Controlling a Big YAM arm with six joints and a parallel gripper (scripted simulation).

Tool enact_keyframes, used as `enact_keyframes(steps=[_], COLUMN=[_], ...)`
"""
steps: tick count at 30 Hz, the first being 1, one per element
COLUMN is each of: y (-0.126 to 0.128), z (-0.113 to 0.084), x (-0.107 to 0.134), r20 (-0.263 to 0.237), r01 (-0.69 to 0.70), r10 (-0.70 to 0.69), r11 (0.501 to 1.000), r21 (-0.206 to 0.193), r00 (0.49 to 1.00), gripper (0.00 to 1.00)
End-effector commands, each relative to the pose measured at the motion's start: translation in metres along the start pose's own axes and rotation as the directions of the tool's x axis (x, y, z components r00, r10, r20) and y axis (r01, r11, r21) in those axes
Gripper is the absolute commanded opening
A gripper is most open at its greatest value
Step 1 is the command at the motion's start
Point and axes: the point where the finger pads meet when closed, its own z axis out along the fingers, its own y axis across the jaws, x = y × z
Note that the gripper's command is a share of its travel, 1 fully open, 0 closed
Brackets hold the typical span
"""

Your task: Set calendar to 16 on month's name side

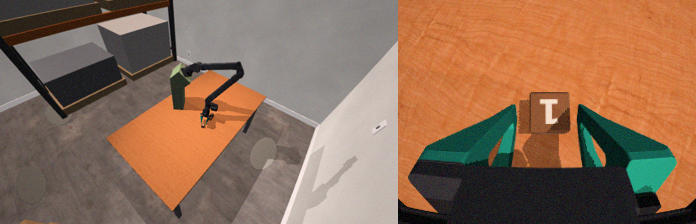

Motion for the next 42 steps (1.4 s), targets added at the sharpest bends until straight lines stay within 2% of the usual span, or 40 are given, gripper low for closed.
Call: enact_keyframes(steps=[1, 17, 20, 42], y=[-0.008, -0.01, -0.015, -0.013], z=[0.001, 0.013, 0.01, 0.012], x=[0.012, 0.023, 0.023, 0.024], r20=[-0.009, -0.01, -0.011, -0.011], r01=[0.0, 0.004, 0.009, 0.007], r10=[0.0, -0.003, -0.009, -0.007], r11=[1.0, 1.0, 1.0, 1.0], r21=[0.01, 0.016, 0.025, 0.021], r00=[1.0, 1.0, 1.0, 1.0], gripper=[0.47, 0.47, 0.47, 0.47])
